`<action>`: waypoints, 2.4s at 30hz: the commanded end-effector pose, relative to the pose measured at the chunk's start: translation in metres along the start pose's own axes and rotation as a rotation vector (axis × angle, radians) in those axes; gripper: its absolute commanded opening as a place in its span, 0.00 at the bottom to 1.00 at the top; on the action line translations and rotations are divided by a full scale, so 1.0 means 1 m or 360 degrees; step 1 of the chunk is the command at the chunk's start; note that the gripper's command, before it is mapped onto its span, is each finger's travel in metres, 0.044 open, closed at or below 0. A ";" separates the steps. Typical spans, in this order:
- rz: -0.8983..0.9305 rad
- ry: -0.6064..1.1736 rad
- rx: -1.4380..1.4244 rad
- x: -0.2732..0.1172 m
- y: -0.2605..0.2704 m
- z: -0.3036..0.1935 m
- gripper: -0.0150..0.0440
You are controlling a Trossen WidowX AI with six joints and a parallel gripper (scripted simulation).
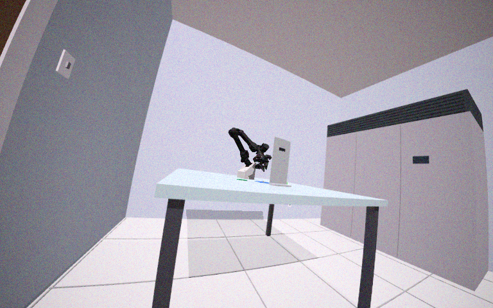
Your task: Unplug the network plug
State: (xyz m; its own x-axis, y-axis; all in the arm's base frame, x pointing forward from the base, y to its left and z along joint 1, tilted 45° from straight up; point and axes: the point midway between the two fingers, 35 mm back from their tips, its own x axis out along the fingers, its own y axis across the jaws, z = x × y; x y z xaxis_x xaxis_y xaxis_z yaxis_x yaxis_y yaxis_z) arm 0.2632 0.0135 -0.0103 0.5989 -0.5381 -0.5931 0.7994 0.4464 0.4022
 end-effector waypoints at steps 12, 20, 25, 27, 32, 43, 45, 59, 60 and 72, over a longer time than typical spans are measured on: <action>0.0026 -0.0013 0.0022 -0.017 0.012 0.004 0.52; 0.0032 -0.0018 0.0020 -0.026 0.015 0.006 0.52; 0.0008 -0.0005 0.0000 -0.027 0.016 0.002 0.52; 0.0007 -0.0003 0.0002 -0.031 0.021 0.001 0.52; 0.0006 0.0001 0.0006 -0.043 0.031 -0.001 0.52; 0.0011 0.0001 0.0014 -0.072 0.051 -0.001 0.52; 0.0013 0.0000 0.0015 -0.078 0.055 0.000 0.52; 0.0030 -0.0013 0.0021 -0.111 0.071 0.006 0.52; 0.0030 -0.0013 0.0021 -0.111 0.071 0.006 0.52; 0.0030 -0.0013 0.0021 -0.111 0.071 0.006 1.00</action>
State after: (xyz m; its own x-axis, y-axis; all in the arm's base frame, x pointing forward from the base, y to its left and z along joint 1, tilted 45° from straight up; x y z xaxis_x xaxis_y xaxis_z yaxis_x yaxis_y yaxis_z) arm 0.2530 0.1005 0.0859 0.6099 -0.5361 -0.5836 0.7914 0.4501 0.4137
